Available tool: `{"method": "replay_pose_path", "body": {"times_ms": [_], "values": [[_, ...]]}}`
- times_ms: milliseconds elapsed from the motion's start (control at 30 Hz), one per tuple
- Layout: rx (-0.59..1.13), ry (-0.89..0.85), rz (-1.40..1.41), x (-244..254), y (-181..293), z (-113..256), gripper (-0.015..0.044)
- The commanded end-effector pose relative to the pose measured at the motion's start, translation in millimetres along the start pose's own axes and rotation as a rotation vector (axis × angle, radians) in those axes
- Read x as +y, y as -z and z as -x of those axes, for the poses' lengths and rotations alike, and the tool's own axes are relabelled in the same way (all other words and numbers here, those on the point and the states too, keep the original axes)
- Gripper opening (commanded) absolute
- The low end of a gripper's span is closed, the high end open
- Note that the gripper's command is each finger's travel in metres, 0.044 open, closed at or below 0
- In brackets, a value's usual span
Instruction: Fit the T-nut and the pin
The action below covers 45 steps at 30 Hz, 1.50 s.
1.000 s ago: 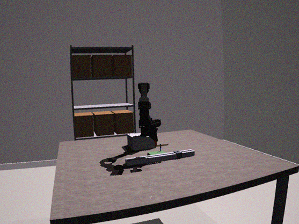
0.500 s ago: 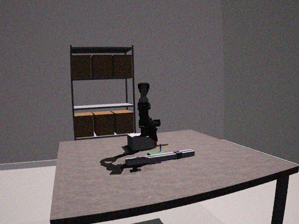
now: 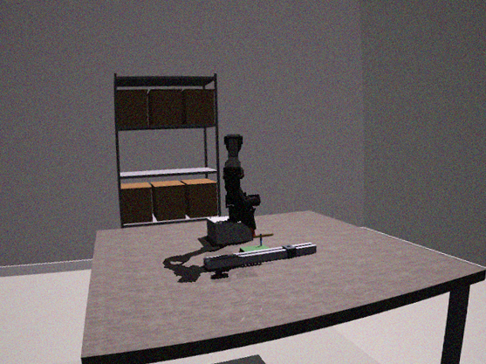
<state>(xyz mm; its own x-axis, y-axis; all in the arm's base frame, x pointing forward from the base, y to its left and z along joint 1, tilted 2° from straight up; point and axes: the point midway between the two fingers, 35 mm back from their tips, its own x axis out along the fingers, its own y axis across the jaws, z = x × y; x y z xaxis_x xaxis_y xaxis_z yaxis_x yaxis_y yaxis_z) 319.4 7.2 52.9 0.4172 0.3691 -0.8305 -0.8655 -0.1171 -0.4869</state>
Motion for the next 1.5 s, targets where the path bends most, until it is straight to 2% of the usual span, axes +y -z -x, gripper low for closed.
{"method": "replay_pose_path", "body": {"times_ms": [0,1467], "values": [[-0.002,0.021,0.010,-1.1,-0.5,1.6,-0.0150],[0.001,0.160,0.062,10.8,-3.5,5.8,-0.0150]]}}
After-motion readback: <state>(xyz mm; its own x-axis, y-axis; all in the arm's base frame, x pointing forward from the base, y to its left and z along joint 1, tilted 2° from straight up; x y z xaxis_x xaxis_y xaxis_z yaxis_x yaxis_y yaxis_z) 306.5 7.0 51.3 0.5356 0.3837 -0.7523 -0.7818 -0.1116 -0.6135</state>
